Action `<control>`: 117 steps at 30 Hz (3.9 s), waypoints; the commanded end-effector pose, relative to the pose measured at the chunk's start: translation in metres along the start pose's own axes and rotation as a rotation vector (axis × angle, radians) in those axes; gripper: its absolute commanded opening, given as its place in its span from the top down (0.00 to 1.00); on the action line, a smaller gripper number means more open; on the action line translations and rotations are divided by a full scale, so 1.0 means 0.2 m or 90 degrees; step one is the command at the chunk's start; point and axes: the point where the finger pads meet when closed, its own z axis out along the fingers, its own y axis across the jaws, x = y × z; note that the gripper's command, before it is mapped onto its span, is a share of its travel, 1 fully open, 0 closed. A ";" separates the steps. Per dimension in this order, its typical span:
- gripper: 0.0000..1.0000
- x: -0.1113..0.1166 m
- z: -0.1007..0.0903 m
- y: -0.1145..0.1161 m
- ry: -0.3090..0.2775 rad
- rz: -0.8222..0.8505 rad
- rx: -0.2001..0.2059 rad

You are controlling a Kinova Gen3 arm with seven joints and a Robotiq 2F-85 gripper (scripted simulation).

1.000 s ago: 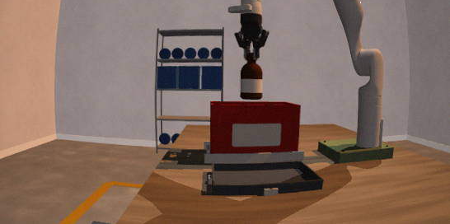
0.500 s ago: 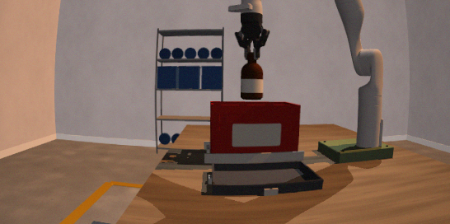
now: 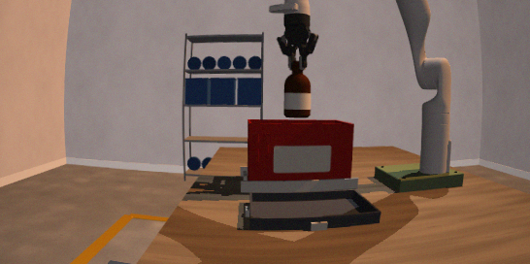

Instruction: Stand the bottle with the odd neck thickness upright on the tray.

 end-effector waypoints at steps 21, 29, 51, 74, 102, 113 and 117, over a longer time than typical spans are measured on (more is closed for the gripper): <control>1.00 0.14 0.00 -0.12 0.001 -0.005 -0.001; 1.00 0.19 0.00 -0.18 0.001 -0.005 -0.001; 1.00 0.34 0.00 -0.32 0.001 -0.005 -0.001; 1.00 0.53 0.00 -0.49 0.001 -0.005 -0.001; 1.00 0.75 0.00 -0.70 0.001 -0.005 -0.001; 1.00 0.84 0.00 -0.78 0.001 -0.005 -0.001; 1.00 0.85 0.00 -0.79 0.001 -0.005 -0.001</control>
